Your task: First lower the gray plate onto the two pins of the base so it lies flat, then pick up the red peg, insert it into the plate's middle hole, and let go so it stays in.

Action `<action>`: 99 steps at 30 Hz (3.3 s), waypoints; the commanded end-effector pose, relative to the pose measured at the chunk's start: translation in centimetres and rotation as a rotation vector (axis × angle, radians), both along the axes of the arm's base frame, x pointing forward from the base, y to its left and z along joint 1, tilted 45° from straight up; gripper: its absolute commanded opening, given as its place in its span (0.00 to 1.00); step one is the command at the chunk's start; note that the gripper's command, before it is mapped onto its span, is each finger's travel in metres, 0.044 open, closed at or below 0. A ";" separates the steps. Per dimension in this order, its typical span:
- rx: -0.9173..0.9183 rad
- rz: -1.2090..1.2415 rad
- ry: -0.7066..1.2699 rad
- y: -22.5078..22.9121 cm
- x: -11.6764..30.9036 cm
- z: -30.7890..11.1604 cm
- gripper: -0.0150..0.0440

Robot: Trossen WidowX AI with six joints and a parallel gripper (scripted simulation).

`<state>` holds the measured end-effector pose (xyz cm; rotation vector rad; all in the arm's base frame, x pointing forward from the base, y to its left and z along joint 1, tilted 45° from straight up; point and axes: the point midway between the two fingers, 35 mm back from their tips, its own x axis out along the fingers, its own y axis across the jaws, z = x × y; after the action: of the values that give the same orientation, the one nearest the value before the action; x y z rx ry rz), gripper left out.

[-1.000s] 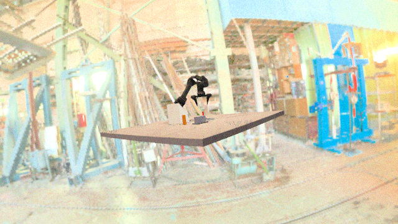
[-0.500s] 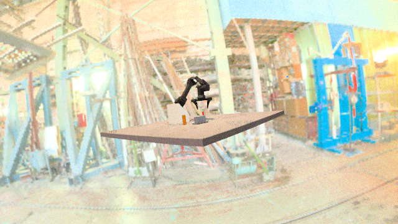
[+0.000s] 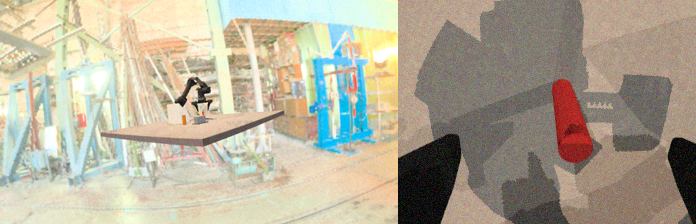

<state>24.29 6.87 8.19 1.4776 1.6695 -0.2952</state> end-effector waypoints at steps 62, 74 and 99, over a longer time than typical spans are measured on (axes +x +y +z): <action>-0.002 -0.006 0.011 0.4 0.3 -0.9 0.25; -0.005 -0.006 0.013 -2.4 0.2 1.6 0.25; -0.006 -0.009 0.018 -5.8 3.8 0.1 0.25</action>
<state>27.30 1.87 8.74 1.4866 1.6779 -0.3183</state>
